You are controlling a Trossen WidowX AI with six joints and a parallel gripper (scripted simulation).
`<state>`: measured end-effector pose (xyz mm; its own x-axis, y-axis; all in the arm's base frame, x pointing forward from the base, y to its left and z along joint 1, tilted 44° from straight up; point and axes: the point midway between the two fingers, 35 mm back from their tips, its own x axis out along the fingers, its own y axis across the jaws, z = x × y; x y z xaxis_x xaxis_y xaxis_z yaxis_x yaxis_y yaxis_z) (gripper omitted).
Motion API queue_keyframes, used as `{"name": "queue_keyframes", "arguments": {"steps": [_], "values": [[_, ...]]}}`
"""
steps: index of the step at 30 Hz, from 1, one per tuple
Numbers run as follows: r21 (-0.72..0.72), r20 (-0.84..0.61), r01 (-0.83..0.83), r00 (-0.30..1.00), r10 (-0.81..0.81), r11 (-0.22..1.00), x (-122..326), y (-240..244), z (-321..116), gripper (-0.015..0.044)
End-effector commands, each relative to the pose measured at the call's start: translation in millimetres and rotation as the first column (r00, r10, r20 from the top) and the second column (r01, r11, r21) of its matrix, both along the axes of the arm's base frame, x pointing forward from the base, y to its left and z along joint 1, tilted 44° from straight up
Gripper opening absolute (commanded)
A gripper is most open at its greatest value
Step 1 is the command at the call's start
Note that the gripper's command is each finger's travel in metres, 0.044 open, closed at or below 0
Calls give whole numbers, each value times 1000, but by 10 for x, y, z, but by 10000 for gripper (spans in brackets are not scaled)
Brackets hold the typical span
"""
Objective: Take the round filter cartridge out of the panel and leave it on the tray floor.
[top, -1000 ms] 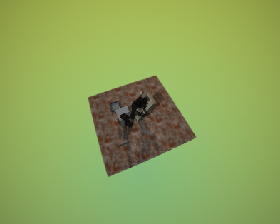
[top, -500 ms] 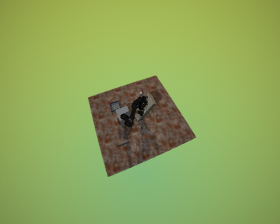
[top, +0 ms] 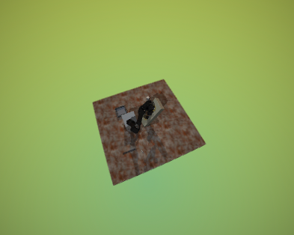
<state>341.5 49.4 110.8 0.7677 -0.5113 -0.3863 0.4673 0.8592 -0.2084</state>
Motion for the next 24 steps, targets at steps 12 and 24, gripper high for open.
{"name": "queue_keyframes", "arguments": {"steps": [12, 24], "values": [[-199, -163, -121, 983, 89, 973, 35, -28, -17, 0], [-169, -160, -105, 984, 78, 980, -359, 274, 156, 0]]}}
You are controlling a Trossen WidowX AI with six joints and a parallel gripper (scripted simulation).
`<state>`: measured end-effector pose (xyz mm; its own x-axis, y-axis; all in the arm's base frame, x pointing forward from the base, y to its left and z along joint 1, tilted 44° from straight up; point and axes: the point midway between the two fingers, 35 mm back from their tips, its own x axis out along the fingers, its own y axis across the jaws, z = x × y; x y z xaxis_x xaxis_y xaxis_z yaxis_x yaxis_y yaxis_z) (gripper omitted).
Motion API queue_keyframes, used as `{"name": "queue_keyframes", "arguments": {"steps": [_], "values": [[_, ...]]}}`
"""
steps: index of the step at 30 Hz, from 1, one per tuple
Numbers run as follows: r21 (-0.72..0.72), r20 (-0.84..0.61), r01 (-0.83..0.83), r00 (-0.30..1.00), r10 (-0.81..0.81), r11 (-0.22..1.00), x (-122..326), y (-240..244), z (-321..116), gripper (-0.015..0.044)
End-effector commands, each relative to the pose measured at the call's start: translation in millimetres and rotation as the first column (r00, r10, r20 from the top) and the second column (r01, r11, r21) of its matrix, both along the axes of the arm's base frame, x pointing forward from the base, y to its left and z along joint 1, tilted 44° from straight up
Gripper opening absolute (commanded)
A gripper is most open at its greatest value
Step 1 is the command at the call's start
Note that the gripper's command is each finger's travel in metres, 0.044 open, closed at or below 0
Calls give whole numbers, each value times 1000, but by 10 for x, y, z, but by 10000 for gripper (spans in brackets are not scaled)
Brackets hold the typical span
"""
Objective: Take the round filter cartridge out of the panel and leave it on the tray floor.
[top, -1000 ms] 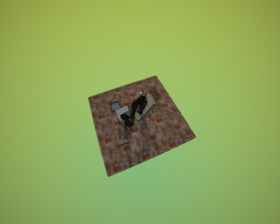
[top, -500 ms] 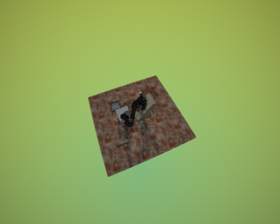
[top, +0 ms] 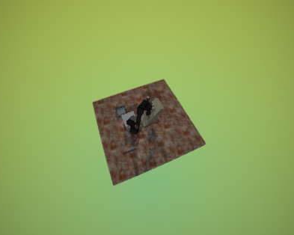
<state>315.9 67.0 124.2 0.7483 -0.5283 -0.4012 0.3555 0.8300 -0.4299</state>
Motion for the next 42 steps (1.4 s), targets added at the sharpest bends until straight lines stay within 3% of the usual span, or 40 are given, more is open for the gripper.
{"name": "queue_keyframes", "arguments": {"steps": [1, 10, 34, 38, 42], "values": [[13, -4, -15, 1000, 15, 1000, -139, 117, 43, 0], [13, 11, -16, 1000, 15, 1000, -311, 179, 131, 0], [12, 10, -16, 1000, 15, 1000, -718, -225, -366, 0], [11, 5, -15, 1000, 15, 1000, -692, -198, -341, 103], [11, 5, -15, 1000, 15, 1000, -692, -198, -341, 103]]}}
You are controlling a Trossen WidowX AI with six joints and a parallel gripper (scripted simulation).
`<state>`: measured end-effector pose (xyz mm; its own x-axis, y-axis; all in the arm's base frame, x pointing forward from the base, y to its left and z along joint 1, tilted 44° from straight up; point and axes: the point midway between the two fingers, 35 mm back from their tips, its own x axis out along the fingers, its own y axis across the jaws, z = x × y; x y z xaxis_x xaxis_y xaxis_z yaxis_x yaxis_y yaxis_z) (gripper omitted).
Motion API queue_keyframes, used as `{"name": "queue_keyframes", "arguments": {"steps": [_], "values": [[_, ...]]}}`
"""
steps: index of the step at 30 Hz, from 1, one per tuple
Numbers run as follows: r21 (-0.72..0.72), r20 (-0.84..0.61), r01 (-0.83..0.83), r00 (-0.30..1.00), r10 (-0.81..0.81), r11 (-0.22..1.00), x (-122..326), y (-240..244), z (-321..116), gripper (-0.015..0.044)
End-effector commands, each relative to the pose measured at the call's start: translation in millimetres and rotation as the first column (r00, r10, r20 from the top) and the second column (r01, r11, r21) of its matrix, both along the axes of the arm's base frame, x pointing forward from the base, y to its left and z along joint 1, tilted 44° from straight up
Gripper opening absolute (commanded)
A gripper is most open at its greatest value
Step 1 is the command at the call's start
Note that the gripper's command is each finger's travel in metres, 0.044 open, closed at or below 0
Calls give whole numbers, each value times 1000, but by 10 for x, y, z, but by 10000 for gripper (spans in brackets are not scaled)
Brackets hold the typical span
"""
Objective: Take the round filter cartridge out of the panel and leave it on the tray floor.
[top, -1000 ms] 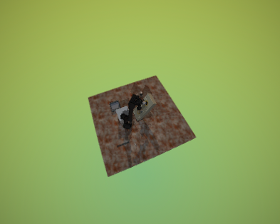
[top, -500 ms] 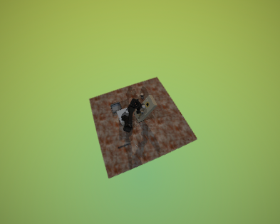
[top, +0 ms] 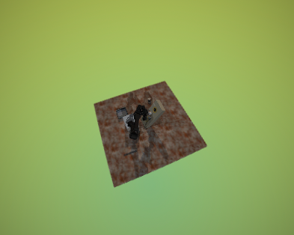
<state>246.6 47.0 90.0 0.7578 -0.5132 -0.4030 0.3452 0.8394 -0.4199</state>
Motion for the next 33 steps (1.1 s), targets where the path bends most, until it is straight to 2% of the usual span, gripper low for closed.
{"name": "queue_keyframes", "arguments": {"steps": [1, 8, 15, 21, 32, 33], "values": [[1, 0, 0, 1000, 0, 1000, 1, 2, 1, 103], [2, 5, -1, 1000, 1, 1000, -14, -15, -12, 103], [3, 6, -1, 1000, 1, 1000, 362, 350, 438, 103], [3, 6, -1, 1000, 1, 1000, 399, 387, 485, 103], [13, 14, -3, 1000, 3, 1000, 462, 926, 1070, 392], [8, 3, -2, 1000, 2, 1000, 457, 910, 1047, 366]]}}
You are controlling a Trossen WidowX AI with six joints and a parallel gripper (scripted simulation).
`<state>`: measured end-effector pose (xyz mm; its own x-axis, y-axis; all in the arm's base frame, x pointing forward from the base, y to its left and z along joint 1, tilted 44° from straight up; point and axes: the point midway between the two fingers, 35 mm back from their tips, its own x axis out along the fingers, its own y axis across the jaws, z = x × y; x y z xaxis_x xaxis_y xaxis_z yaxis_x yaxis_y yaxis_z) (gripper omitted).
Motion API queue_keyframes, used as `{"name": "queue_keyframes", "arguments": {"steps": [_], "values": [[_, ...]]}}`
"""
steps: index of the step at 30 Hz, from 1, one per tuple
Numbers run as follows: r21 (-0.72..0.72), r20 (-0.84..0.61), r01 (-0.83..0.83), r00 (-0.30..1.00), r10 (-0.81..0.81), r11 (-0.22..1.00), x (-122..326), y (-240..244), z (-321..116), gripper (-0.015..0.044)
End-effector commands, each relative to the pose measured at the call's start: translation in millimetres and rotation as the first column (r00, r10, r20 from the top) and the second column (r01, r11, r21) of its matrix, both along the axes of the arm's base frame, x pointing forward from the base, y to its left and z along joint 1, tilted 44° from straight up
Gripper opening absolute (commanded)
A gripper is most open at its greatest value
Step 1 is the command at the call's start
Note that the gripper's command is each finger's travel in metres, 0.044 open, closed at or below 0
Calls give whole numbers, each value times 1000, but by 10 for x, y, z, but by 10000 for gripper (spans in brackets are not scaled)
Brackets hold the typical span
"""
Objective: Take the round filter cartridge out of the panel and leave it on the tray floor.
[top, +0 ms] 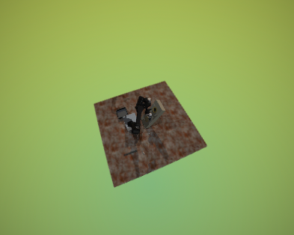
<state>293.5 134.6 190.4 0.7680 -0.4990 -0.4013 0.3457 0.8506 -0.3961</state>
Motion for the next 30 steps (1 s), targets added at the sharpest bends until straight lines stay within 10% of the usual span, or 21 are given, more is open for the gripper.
{"name": "queue_keyframes", "arguments": {"steps": [1, 9, 30], "values": [[-28, -45, 9, 999, -10, 1000, -29, -11, -24, 339], [-204, -495, 45, 857, -143, 978, -518, -746, -867, 305], [-204, -506, 45, 851, -145, 978, -411, -931, -1055, 305]]}}
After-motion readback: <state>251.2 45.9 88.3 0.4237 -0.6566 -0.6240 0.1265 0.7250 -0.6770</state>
